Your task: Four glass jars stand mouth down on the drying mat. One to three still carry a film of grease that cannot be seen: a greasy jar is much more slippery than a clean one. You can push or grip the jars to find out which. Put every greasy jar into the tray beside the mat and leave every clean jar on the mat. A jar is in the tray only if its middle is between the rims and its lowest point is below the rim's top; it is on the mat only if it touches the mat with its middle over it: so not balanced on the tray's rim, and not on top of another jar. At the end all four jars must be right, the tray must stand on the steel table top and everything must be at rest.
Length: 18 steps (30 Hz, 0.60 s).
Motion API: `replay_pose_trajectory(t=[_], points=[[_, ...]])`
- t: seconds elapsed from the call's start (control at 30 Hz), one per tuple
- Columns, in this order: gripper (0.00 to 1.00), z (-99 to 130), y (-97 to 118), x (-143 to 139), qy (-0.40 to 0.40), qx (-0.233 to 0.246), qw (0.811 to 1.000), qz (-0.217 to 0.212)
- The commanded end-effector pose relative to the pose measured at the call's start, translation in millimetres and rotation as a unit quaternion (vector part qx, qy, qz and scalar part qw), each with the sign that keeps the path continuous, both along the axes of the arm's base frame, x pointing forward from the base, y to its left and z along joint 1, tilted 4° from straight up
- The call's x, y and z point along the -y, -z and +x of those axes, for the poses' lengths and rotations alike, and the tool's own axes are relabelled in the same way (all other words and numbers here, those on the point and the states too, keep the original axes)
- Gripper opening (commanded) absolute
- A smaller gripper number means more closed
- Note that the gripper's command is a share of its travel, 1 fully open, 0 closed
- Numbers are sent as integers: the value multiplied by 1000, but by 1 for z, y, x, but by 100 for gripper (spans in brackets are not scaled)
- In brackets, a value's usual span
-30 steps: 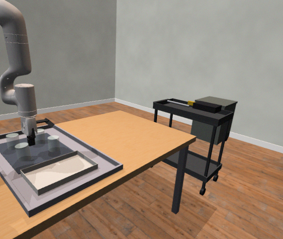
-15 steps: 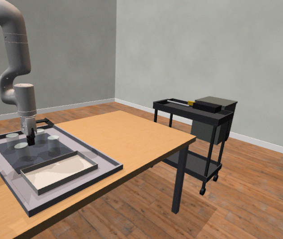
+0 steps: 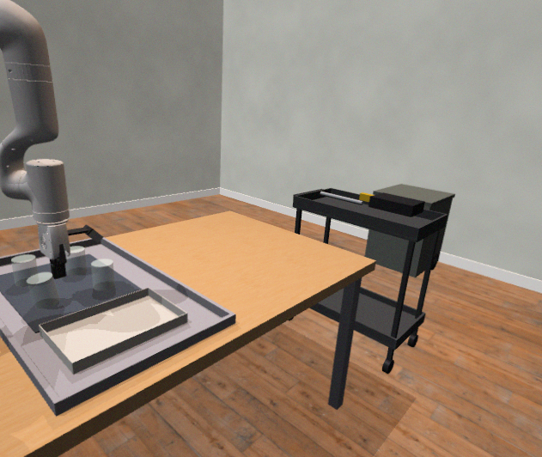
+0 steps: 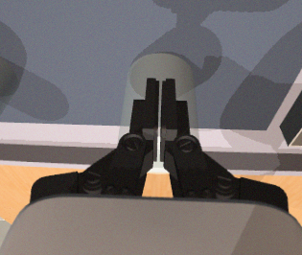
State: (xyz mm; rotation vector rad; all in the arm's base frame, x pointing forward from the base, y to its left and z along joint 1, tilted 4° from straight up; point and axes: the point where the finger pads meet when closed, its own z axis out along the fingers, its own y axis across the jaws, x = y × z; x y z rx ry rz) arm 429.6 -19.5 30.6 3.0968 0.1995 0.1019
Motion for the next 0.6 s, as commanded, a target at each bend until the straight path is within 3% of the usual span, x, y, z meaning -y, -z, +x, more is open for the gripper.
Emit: replay_pose_trajectory(t=[0.0,0.2,0.57], points=[[0,0,-1,0,0,1,1000,0],[0,-1,-1,0,0,1,1000,0],[0,22,4,-2,0,1,1000,0]])
